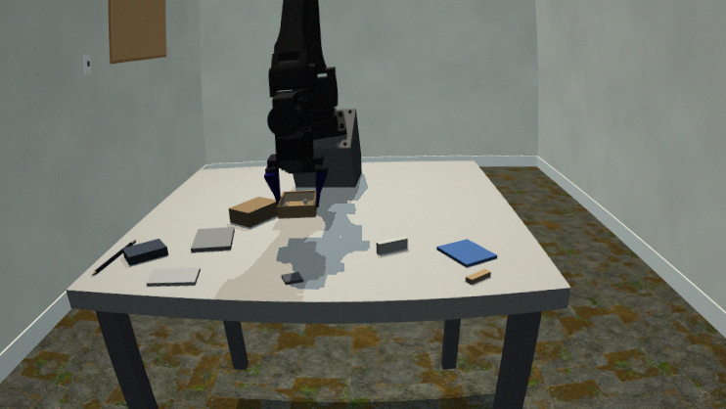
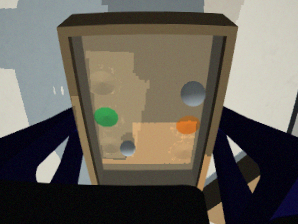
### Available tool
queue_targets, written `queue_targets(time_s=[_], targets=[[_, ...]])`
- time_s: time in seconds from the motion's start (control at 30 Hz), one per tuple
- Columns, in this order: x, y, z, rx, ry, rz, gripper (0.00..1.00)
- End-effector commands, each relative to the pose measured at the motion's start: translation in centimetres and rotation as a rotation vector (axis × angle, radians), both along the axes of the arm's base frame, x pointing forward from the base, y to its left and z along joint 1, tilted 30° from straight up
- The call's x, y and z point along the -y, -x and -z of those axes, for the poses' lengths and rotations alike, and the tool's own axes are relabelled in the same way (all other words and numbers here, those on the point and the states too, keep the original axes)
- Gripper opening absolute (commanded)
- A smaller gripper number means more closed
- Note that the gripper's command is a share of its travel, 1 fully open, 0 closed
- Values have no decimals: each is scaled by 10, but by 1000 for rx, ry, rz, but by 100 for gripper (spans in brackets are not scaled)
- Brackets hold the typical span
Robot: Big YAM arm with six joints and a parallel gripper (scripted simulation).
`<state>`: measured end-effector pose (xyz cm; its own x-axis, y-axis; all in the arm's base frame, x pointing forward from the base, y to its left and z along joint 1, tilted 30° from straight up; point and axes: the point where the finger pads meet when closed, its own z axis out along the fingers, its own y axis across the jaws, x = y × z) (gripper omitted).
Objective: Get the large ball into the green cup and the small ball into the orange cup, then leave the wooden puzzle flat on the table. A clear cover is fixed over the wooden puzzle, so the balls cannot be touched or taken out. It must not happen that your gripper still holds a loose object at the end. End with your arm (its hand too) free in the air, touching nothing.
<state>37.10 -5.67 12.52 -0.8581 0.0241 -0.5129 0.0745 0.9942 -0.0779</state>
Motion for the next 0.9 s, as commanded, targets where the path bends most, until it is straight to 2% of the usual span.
queue_targets(time_s=[0.0,0.1,0.47,0.5,0.6,0.87], targets=[[-2,-17,-20,8,-3,0,70],[-2,-16,-32,41,1,-1,70],[-2,-16,-28,29,-1,0,70],[5,-15,-26,23,-8,-9,70],[6,-16,-20,6,-53,-35,70],[8,-15,-19,8,-147,-92,70]])
